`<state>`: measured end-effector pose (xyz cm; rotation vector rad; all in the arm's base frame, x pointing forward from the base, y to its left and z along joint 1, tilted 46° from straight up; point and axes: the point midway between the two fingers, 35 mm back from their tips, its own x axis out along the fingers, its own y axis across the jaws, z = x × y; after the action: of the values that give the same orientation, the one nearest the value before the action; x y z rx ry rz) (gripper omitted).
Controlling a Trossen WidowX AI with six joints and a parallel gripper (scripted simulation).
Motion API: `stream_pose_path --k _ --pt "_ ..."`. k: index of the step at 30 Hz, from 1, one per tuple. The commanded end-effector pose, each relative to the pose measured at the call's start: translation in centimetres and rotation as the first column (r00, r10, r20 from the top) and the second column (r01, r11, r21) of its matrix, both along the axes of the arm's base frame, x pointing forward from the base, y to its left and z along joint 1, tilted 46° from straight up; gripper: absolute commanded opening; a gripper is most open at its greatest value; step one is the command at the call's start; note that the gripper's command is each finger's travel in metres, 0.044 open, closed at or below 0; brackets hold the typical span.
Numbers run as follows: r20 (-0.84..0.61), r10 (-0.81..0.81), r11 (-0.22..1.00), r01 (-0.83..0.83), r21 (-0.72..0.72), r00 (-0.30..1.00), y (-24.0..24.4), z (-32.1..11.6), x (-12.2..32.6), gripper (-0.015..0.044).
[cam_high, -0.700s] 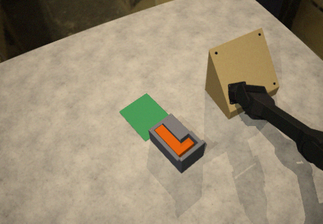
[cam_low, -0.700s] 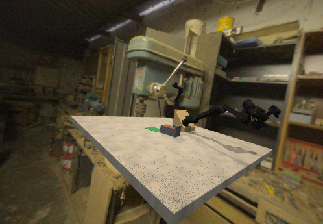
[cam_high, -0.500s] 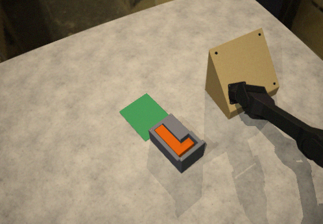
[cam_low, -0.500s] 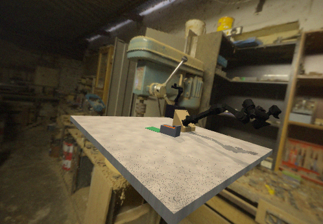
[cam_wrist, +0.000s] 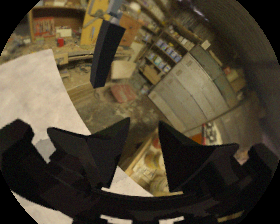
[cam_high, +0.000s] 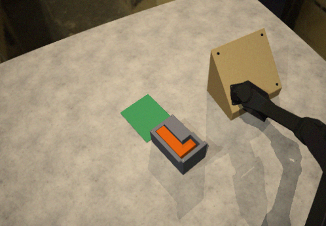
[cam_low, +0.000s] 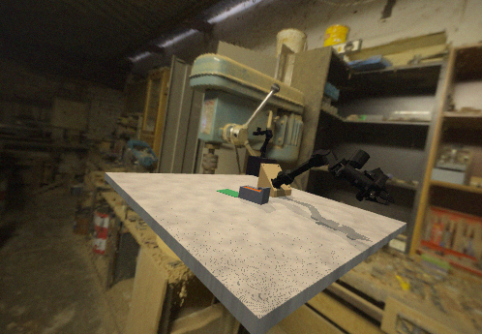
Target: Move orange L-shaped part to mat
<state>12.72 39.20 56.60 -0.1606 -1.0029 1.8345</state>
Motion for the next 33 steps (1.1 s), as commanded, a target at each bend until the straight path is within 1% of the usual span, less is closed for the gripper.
stream_pose_path --k 1,5,10,14,18,22,26,30,33 --pt "-0.118 -0.173 0.974 0.153 -0.168 0.978 0.3 -4.2 6.4 0.018" --pt "-0.198 -0.33 0.909 0.255 -0.329 0.923 -0.8 -8.8 11.9 0.018" --pt "-0.27 -0.524 0.78 0.328 -0.533 0.808 -4.0 -15.2 17.8 0.018" --pt "-0.3 -0.661 0.652 0.328 -0.684 0.687 -7.7 -20.6 21.3 0.018" --pt "-0.306 -0.776 0.517 0.28 -0.809 0.551 -12.1 -25.9 23.3 0.018" --pt "-0.299 -0.863 0.393 0.169 -0.904 0.407 -17.2 -30.9 23.7 0.018" --pt "-0.28 -0.923 0.294 0.016 -0.956 0.265 -22.2 -35.3 22.5 0.018" --pt "-0.257 -0.957 0.234 -0.169 -0.957 0.132 -26.7 -38.7 19.9 0.018" --pt "-0.242 -0.969 0.219 -0.315 -0.923 0.038 -29.7 -40.5 17.1 0.018"
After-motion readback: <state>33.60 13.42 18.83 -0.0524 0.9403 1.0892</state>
